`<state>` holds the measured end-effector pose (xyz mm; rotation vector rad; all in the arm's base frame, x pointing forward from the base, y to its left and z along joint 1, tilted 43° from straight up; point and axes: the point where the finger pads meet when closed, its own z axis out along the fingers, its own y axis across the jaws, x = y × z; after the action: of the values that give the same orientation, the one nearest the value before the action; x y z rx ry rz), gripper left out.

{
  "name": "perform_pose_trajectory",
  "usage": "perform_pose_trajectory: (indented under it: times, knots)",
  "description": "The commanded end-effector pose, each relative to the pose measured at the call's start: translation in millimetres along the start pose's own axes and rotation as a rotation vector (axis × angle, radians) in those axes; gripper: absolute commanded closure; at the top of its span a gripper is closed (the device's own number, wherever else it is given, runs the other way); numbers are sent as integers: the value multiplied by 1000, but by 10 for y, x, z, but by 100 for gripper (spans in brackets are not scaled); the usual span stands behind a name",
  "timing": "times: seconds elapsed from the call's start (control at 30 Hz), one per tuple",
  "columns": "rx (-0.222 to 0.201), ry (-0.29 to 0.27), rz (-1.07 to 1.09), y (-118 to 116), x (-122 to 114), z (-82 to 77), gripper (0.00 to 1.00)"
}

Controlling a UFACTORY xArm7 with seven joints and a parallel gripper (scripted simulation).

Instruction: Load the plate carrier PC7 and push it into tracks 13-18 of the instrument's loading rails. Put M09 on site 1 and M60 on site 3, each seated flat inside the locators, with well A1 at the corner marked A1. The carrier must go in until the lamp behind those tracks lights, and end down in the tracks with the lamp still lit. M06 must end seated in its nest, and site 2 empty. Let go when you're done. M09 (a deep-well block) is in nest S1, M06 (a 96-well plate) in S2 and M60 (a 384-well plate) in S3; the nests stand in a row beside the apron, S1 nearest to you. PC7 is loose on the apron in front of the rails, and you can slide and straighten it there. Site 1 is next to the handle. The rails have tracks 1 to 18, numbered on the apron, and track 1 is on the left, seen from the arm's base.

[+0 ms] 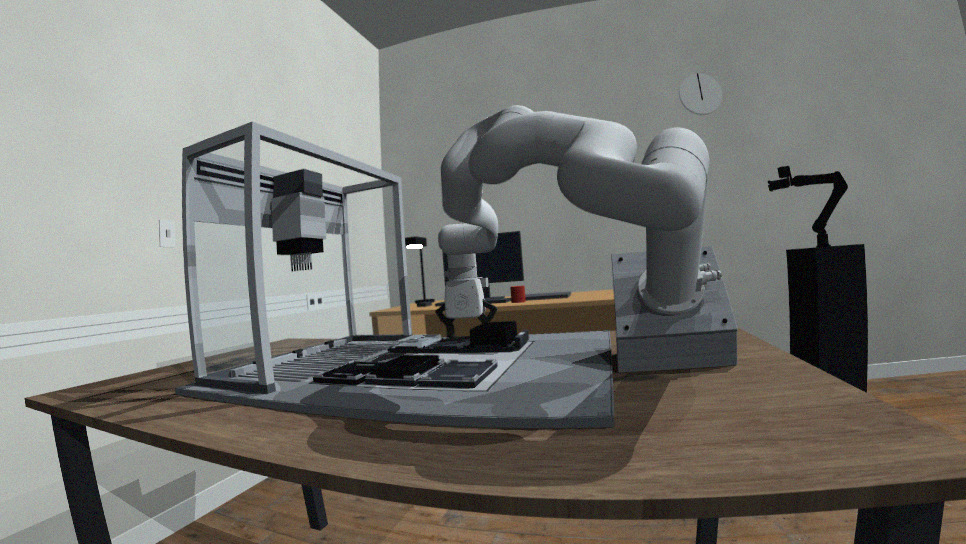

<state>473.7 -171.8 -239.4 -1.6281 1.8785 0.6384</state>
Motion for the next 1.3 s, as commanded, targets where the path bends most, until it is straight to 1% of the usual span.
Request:
perform_pose_trajectory:
  times: [0.0,1.27]
  knots:
    - [3,4,-1,-13,-5,-27,0]
    - [4,4,-1,-13,-175,-27,0]
